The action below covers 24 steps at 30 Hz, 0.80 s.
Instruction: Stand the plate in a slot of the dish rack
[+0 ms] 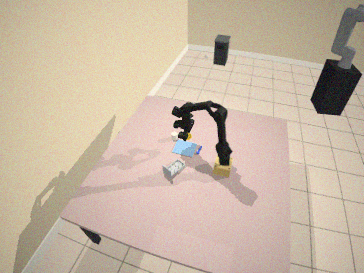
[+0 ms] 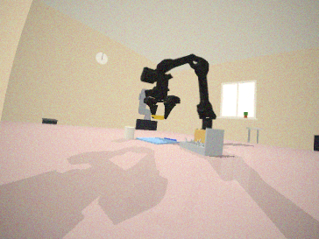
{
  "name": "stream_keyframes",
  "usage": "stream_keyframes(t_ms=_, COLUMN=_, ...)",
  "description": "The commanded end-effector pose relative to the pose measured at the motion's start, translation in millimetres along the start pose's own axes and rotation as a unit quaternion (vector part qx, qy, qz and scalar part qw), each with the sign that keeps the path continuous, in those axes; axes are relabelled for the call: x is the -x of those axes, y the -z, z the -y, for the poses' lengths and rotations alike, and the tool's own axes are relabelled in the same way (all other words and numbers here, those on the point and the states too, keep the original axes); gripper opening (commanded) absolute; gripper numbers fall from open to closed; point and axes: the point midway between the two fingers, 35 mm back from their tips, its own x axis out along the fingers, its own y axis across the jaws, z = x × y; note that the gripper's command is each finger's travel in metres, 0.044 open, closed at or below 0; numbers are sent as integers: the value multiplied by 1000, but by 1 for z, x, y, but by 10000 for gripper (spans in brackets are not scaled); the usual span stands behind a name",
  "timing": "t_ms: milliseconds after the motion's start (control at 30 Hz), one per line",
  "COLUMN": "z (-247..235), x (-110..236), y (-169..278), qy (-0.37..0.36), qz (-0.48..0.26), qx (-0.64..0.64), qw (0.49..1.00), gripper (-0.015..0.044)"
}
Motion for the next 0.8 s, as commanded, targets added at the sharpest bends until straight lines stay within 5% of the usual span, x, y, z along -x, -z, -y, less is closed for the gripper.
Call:
stream_keyframes(t_ms=0, z=1, x=23, y=-2, qy=2, qz=6, qx=0, qw=1000, gripper=0)
stream_keyframes(t_ms=433, z=0, x=78, y=0, qy=2, qz=6, qx=0, qw=1000, gripper=0)
stream_keyframes(t_ms=767, z=-38, x=80, y=1, qy=-1, qz=6, qx=-56, qw=998, gripper=0)
